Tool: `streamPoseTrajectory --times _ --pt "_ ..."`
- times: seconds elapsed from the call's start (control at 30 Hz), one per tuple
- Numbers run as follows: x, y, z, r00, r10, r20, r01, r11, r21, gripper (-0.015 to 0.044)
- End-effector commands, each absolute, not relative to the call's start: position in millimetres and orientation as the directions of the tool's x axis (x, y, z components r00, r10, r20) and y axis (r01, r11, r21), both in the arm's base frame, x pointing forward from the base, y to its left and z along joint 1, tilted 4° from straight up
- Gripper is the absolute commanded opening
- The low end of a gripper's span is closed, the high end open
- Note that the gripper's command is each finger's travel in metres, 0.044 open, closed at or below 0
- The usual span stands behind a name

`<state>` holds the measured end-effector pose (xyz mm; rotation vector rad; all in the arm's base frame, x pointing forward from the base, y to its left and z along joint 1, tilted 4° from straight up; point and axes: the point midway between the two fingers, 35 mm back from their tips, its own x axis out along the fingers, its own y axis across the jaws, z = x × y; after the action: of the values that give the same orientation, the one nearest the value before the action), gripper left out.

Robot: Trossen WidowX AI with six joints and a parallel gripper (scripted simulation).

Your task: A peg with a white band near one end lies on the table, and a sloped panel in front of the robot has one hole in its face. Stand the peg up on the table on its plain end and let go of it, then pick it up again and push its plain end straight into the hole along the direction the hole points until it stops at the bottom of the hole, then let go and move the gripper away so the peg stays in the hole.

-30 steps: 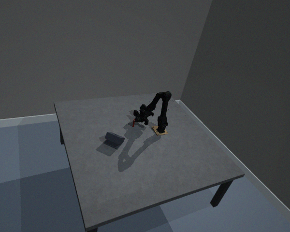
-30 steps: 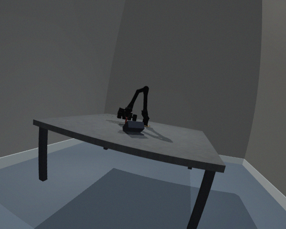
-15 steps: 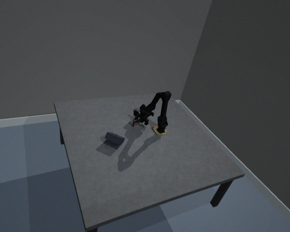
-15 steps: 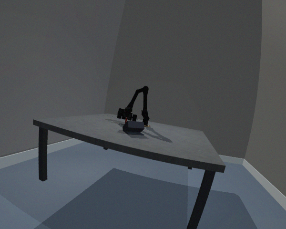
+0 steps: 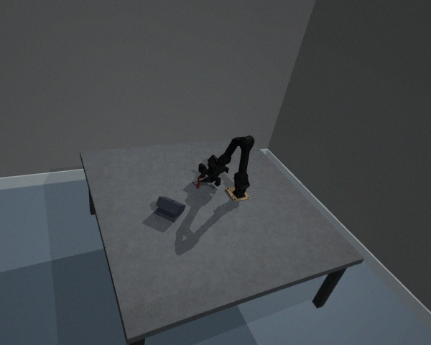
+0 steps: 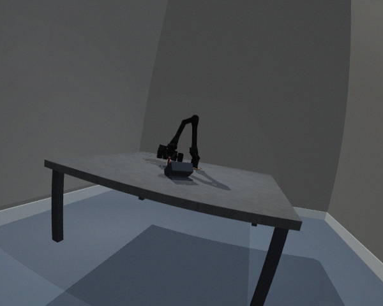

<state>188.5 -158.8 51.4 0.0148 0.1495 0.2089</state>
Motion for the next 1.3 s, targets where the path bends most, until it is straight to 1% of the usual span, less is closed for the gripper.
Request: streamPoseTrajectory --times 0.0,0.13,0.53,0.87,1.07,1.27 --pt "188.5 -158.8 51.4 0.967 0.208 -0.147 -0.205 0.978 0.030 0.0130" --pt "188.5 -158.8 51.4 0.967 0.208 -0.147 -0.205 0.978 0.030 0.0130" --pt "188.5 -158.8 51.4 0.967 0.208 -0.147 -0.205 0.978 0.030 0.0440" --pt "189.6 -163.1 59.8 0.967 0.208 -0.147 -0.205 0.978 0.030 0.0440" --pt "194.9 -180.2 147.6 0.967 0.207 -0.146 -0.206 0.978 0.028 0.0440" --pt "193.8 -172.5 194.5 0.967 0.207 -0.146 -0.206 0.978 0.028 0.0440"
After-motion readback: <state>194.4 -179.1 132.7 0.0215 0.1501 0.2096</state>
